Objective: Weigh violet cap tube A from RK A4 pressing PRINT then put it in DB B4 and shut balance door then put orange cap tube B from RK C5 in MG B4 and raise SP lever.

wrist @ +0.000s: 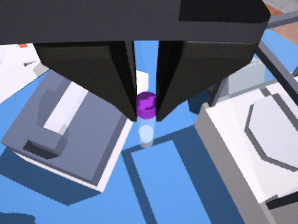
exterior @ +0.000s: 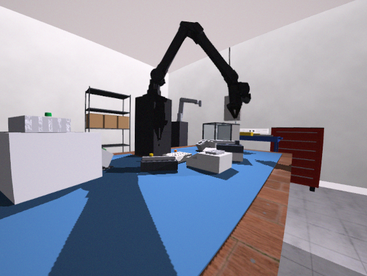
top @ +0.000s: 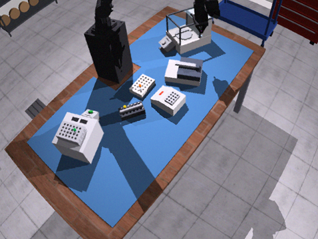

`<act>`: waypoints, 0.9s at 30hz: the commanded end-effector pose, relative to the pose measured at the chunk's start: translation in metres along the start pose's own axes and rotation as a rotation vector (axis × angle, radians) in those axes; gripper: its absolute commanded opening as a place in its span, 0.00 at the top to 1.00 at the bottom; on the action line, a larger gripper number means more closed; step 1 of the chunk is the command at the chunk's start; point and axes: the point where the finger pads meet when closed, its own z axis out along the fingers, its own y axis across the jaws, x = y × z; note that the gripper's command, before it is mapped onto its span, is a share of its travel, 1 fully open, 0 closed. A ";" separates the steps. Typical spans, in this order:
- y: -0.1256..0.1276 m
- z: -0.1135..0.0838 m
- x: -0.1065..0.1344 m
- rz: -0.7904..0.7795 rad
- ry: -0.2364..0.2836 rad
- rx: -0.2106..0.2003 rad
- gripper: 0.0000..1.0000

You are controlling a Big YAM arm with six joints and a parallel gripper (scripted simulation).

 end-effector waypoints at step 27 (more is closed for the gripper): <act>-0.185 0.056 0.087 0.350 0.062 0.021 0.91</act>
